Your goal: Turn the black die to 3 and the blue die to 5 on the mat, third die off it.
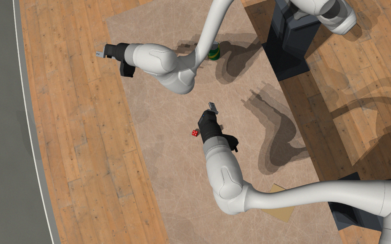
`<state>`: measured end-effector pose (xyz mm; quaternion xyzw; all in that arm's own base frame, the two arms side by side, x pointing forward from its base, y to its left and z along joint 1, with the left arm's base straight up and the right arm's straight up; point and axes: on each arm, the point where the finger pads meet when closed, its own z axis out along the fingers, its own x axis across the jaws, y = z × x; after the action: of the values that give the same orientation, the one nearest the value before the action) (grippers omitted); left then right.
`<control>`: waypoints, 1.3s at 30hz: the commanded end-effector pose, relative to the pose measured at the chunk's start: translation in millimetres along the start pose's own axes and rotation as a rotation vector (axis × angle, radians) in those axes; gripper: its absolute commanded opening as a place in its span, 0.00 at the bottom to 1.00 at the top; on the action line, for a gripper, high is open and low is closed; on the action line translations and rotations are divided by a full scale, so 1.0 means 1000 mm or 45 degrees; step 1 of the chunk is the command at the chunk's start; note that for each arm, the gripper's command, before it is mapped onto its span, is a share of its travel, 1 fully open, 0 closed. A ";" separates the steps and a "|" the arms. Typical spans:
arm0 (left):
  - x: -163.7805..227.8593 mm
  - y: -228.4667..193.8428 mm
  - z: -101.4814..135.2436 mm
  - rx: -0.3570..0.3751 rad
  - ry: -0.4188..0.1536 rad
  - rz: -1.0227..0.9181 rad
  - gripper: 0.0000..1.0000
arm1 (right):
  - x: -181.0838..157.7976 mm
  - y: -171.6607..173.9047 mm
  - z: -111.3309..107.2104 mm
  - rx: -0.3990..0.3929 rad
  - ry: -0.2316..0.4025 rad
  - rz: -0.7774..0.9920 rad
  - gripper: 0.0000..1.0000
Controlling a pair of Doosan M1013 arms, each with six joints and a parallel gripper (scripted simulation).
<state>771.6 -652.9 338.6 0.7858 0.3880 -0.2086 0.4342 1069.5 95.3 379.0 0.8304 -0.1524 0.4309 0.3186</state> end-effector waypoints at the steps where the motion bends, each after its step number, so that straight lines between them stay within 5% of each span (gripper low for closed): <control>1: -0.001 0.001 -0.001 -0.001 0.000 0.002 1.00 | 0.001 0.001 -0.001 0.000 0.001 0.002 1.00; 39: -0.001 0.001 -0.001 -0.001 0.000 0.002 1.00 | -0.009 0.023 0.019 -0.029 -0.039 -0.030 1.00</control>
<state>771.6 -652.9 338.6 0.7858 0.3880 -0.2086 0.4342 1065.2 73.3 373.1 0.8341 -0.1520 0.4168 0.3279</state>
